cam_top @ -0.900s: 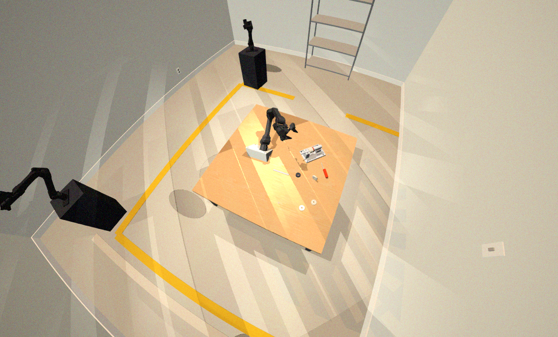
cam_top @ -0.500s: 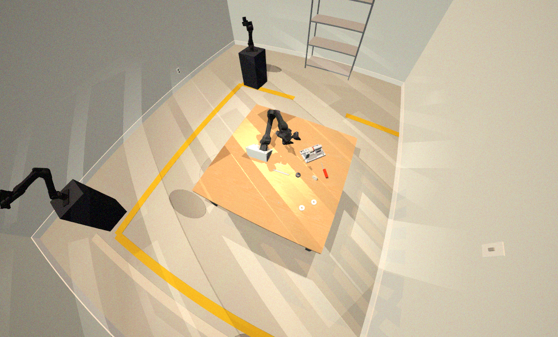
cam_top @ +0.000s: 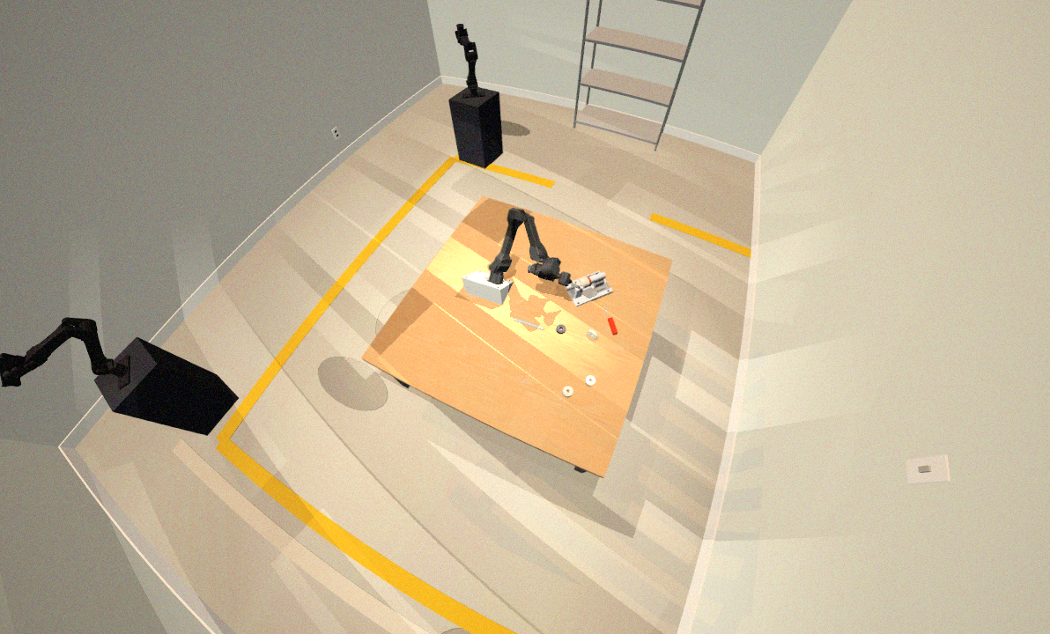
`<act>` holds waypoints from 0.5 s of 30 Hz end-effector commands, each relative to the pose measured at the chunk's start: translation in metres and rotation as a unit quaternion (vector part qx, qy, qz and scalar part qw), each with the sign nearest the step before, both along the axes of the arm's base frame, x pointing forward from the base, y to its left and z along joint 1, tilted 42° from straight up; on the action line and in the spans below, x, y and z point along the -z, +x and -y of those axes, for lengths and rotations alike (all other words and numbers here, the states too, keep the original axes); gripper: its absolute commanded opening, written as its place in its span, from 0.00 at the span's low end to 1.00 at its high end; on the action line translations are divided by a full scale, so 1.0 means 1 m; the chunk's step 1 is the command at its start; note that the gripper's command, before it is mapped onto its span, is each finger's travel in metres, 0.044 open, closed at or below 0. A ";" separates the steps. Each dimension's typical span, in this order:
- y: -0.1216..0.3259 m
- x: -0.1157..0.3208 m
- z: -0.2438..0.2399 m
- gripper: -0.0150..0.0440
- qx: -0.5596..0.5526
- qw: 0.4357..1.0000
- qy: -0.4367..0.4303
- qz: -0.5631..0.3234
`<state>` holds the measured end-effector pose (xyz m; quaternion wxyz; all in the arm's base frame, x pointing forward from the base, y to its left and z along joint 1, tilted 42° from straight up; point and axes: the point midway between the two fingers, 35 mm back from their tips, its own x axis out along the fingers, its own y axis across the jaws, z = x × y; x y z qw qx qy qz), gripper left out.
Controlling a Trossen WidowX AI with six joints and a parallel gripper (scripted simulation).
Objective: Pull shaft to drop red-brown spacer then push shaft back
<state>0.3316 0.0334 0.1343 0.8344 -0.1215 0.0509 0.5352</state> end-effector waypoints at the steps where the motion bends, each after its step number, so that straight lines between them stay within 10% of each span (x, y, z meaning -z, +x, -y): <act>1: 0.000 0.048 -0.051 1.00 0.002 0.971 0.099 -0.218; 15: -0.002 0.056 -0.069 1.00 -0.001 0.953 0.126 -0.277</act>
